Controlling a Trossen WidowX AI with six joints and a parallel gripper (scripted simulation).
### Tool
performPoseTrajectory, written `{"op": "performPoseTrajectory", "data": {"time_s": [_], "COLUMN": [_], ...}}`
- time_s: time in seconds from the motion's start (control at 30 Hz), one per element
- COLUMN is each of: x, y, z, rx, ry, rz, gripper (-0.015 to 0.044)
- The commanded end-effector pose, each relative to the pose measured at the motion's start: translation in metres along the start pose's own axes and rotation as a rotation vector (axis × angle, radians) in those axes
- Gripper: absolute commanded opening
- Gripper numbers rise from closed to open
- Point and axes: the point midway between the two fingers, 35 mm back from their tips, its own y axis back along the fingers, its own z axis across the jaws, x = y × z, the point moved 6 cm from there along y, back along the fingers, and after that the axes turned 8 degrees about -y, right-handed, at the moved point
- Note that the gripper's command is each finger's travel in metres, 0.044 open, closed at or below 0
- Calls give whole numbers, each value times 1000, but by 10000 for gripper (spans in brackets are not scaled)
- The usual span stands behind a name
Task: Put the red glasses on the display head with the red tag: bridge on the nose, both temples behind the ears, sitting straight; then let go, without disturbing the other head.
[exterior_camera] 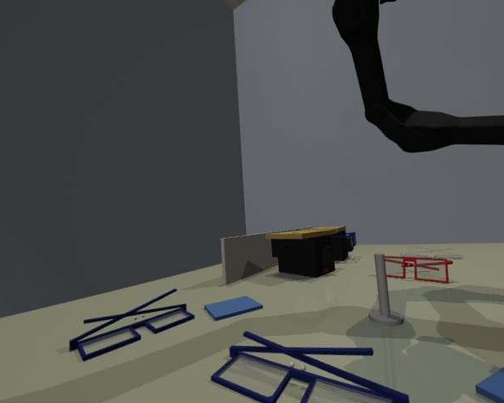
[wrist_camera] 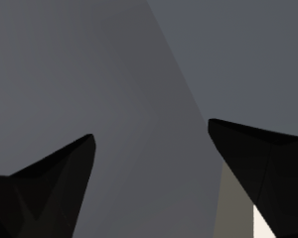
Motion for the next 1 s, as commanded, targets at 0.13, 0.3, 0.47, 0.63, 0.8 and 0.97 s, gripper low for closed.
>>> {"op": "performPoseTrajectory", "data": {"time_s": [0.13,0.3,0.47,0.63,0.8,0.97], "x": [0,0,-10,-36,-73,-109], "y": [0,-8,-69,-132,-182,-204], "z": [0,-6,-37,-39,-11,41], "rx": [0,-18,-135,-229,-287,-373], "ry": [0,45,350,618,823,951], "rz": [0,-22,-205,-438,-711,-976], "gripper": [440,387,256,200,200,200]}}
